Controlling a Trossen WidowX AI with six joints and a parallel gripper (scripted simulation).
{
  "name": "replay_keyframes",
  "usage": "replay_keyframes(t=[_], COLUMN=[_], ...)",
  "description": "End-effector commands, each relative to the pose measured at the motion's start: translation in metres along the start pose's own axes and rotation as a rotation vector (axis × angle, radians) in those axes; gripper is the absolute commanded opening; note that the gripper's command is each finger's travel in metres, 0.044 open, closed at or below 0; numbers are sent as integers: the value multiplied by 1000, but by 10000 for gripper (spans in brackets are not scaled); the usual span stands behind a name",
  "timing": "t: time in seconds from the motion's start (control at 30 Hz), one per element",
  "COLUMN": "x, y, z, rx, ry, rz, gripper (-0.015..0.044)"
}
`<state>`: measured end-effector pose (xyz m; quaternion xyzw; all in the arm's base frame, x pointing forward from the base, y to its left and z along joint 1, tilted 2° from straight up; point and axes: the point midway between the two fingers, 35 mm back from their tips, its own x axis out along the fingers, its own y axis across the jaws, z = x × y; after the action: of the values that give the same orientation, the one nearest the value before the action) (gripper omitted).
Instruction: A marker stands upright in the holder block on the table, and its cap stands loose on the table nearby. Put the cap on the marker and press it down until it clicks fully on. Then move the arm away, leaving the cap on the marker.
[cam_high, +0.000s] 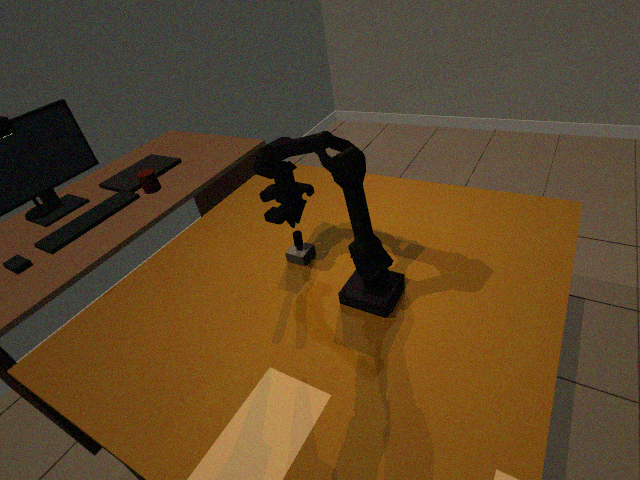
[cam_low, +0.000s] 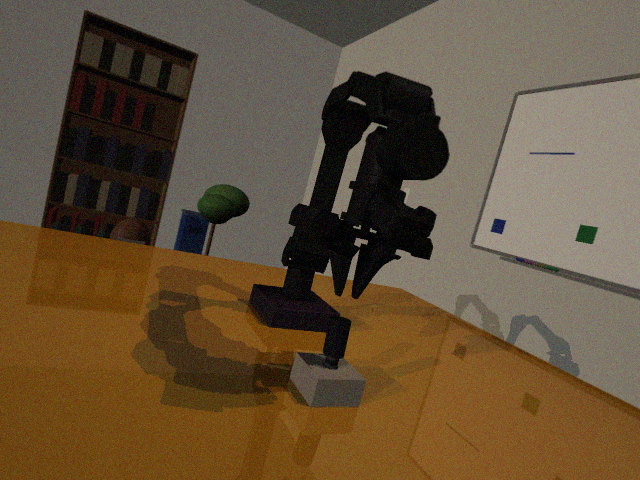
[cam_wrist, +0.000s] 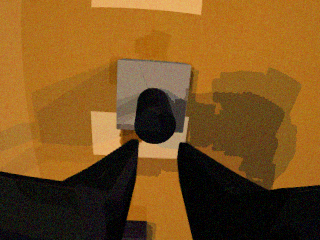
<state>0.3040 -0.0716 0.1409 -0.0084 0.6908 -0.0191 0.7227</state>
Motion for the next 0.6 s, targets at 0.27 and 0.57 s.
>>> replay_keyframes(t=[0.27, 0.57], x=[0, 6], y=[1, 1], z=[0, 0], rx=[-17, -17], ry=[-3, -3], rz=[5, 5], gripper=[0, 0])
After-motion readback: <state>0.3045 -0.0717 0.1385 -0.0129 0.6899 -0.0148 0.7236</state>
